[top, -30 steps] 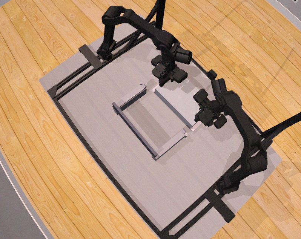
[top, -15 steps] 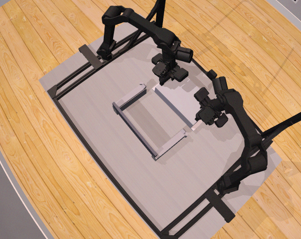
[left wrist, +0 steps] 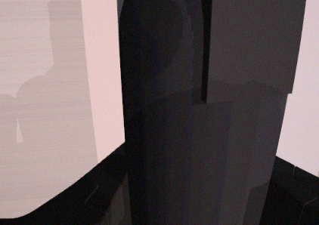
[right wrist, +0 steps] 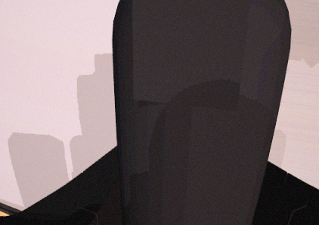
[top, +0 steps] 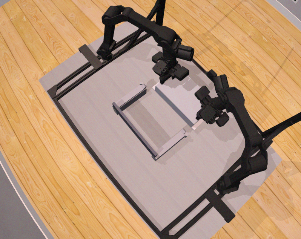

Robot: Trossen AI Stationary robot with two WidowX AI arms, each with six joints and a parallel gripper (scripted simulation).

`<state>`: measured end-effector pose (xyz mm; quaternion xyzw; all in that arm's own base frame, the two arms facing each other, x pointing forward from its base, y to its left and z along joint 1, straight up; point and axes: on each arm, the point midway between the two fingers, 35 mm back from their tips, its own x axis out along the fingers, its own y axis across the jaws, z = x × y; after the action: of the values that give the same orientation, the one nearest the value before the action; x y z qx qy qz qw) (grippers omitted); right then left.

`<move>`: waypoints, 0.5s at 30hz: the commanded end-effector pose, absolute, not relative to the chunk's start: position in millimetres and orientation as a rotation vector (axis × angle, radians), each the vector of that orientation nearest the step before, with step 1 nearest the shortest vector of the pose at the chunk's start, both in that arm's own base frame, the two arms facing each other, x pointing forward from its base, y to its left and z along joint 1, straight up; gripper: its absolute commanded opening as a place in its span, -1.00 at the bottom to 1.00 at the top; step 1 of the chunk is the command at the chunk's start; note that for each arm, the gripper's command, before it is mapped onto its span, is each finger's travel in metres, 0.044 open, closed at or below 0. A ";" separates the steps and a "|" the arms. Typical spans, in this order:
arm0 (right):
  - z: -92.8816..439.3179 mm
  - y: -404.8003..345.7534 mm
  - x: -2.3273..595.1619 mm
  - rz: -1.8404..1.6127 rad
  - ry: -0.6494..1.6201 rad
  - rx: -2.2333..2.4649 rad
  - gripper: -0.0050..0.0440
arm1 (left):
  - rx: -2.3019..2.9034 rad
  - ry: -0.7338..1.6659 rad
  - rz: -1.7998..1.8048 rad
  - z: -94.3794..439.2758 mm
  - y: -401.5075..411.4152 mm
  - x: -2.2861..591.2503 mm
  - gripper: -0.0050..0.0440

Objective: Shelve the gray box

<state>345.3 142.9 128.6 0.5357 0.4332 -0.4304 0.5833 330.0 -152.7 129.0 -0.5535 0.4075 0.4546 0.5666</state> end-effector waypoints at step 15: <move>161.7 144.4 351.2 -0.967 0.987 1.283 -0.80 | -1.332 0.941 1.030 161.7 -154.2 336.7 -0.80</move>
<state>345.3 143.0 142.7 0.5351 0.4337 -0.4310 0.5829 330.0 -152.8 143.2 -0.5529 0.4081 0.4552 0.5662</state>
